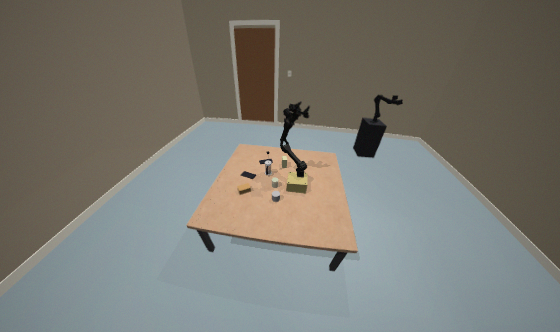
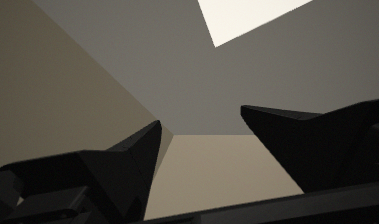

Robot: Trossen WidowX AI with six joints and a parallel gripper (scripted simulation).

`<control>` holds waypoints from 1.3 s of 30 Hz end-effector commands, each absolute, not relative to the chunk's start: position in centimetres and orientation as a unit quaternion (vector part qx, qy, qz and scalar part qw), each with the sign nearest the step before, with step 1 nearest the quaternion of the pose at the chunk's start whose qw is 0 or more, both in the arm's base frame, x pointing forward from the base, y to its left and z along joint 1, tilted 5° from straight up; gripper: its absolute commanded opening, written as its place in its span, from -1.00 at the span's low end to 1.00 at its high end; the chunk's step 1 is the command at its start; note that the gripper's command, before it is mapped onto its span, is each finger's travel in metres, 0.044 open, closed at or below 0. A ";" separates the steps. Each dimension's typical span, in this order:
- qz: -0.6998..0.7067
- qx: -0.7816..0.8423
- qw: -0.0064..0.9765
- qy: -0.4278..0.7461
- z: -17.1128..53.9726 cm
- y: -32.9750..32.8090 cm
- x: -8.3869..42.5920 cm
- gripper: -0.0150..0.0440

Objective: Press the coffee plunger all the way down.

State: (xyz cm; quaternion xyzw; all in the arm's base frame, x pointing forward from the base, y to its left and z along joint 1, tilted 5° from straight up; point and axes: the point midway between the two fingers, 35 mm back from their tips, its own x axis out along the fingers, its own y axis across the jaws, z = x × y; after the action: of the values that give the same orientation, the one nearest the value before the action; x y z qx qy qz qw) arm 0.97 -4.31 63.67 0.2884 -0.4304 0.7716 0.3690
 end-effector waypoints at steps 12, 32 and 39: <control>0.740 0.158 0.531 -0.381 61.2 3.2 -3.1 1.00; 0.468 -0.055 0.869 -0.152 49.7 16.9 10.6 1.00; 0.306 -0.082 0.947 -0.047 44.2 14.0 18.9 1.00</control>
State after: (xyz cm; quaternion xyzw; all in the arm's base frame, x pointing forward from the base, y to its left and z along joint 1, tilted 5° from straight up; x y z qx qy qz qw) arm 15.63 15.75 46.52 -0.0762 -0.0916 0.3761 0.9189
